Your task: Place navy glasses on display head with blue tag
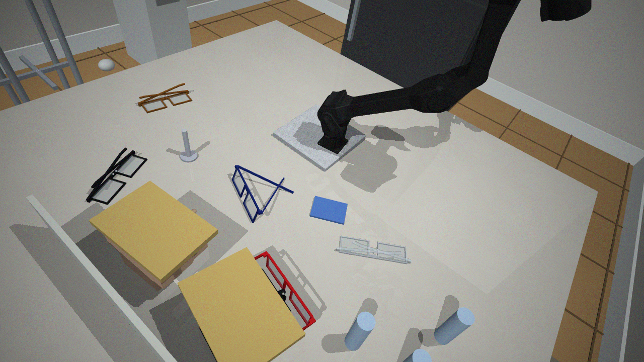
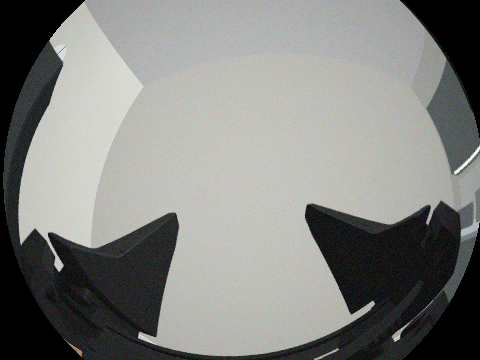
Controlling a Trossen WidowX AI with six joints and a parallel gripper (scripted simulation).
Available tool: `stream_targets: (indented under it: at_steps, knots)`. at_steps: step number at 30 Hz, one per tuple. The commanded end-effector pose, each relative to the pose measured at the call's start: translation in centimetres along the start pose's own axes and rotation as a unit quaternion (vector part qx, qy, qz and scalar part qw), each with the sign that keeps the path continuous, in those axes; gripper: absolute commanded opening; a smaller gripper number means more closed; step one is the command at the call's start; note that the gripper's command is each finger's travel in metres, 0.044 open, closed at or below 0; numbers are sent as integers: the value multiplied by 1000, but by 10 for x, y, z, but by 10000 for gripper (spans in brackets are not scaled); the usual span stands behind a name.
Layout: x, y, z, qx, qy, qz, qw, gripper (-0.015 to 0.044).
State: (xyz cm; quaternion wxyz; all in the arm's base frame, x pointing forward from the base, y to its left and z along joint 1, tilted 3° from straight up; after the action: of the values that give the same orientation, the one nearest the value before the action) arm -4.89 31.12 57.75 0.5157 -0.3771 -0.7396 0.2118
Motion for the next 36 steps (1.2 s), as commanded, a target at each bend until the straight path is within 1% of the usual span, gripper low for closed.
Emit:
stream_targets:
  at_steps: [1,2,8,11,17,18,22,29,33,36]
  knots:
    - [0,0,0,0,0,0,1000,426]
    - [0,0,0,0,0,0,1000,440]
    - [0,0,0,0,0,0,1000,440]
    - [-5,-14,-2,-23,6,-25,999,361]
    - [-39,-82,-17,-136,58,-146,978,204]
    - [-45,-91,-20,-152,68,-162,973,200]
    - [-75,-129,-32,-150,116,-209,959,200]
    - [-107,-164,-46,-217,188,-266,920,200]
    - [-145,-195,-63,-280,277,-308,866,200]
    - [-174,-213,-76,-316,346,-325,821,200]
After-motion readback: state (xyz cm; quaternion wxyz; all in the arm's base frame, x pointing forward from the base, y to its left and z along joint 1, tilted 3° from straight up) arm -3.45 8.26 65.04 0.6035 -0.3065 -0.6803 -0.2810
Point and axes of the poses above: the point midway between the two fingers, 35 mm back from their tips, its own x axis out along the fingers, its own z axis across the jaws, y = z × x, the point moved 9 cm from there along -x, back along the fingers, and after that the axes turned 14 degrees about -x, right-handed, at the moved point
